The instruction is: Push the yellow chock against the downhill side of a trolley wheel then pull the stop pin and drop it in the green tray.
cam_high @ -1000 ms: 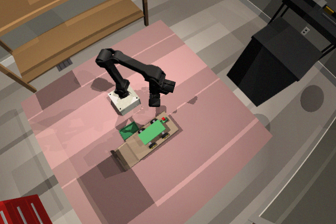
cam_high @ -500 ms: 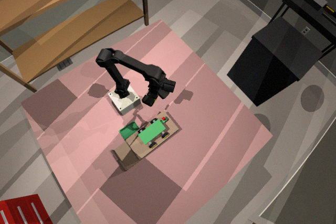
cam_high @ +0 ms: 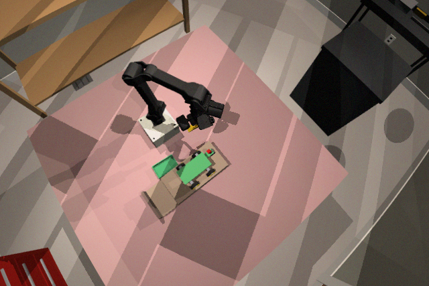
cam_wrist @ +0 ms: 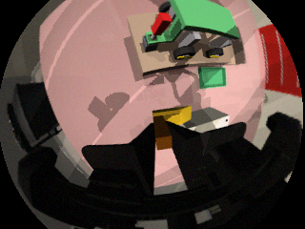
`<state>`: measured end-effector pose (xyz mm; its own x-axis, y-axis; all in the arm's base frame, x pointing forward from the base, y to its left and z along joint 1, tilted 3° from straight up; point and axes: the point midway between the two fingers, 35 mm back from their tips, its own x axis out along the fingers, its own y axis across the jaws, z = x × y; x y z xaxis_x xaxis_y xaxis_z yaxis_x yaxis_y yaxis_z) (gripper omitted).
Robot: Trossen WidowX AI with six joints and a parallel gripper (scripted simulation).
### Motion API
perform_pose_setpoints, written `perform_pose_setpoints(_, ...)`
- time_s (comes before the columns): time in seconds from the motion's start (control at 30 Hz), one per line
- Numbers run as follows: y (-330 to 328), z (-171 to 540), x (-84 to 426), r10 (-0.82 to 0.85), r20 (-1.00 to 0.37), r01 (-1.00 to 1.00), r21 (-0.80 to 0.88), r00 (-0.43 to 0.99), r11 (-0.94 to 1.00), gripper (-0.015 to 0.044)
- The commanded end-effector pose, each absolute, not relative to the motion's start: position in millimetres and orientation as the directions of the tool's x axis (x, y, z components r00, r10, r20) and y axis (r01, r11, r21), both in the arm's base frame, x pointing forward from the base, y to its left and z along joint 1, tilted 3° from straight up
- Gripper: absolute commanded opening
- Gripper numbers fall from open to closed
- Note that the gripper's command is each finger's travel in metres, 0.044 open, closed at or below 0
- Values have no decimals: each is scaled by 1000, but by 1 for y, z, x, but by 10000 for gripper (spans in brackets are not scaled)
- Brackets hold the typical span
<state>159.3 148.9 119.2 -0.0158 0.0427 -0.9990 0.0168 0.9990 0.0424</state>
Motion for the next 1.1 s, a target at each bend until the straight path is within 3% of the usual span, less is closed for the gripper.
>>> perform_pose_setpoints(0.0,150,119,159,49,-999,149,46,-19,988,0)
perform_pose_setpoints(0.5,150,119,159,51,-999,618,29,-17,785,0)
perform_pose_setpoints(1.07,150,119,159,53,-999,948,3,-15,318,0)
